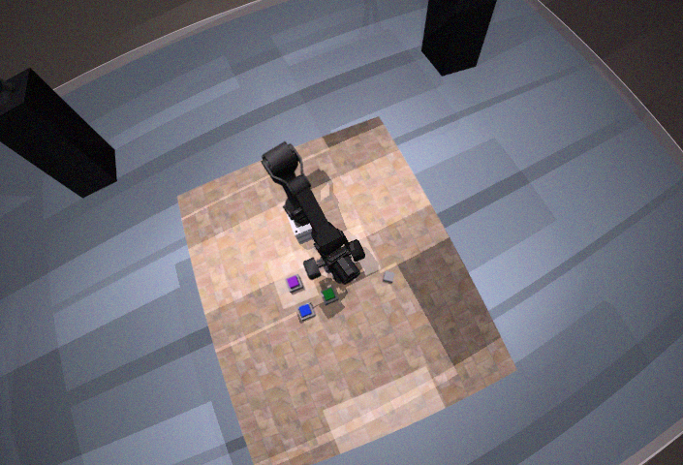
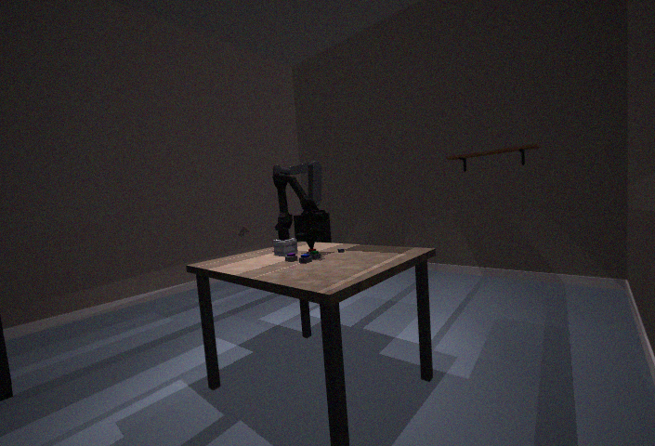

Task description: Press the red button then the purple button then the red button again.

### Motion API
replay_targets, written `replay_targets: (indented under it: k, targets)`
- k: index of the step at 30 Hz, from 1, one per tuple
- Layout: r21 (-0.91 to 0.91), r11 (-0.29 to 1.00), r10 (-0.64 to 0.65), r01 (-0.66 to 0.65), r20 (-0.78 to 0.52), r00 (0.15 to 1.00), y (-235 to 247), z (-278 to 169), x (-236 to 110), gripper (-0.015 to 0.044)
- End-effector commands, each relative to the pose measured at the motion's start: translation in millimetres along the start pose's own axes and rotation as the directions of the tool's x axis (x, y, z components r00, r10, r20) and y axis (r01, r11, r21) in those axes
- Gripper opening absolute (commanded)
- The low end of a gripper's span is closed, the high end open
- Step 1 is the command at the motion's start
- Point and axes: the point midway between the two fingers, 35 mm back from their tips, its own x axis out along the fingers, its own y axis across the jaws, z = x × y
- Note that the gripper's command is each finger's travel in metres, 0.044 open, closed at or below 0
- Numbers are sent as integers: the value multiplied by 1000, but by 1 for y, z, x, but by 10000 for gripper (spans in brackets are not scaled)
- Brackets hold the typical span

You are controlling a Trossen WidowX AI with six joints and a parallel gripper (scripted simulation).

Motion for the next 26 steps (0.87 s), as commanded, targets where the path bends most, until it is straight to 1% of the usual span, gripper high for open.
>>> replay_targets:
  k: [1,5,7,9,14,19,20,26]
  targets:
    - [5,1000,1,-1,13,1000,0,2,-24,20]
    - [5,1000,1,-1,13,1000,0,2,-26,20]
    - [5,1000,2,-2,13,1000,6,7,-29,72]
    - [5,1000,3,-3,14,1000,25,20,-39,125]
    - [5,1000,8,-8,16,1000,85,44,-65,256]
    - [5,1000,14,-14,16,1000,151,49,-88,387]
    - [5,1000,14,-14,16,1000,158,49,-90,400]
    - [5,1000,14,-15,16,1000,160,49,-91,400]
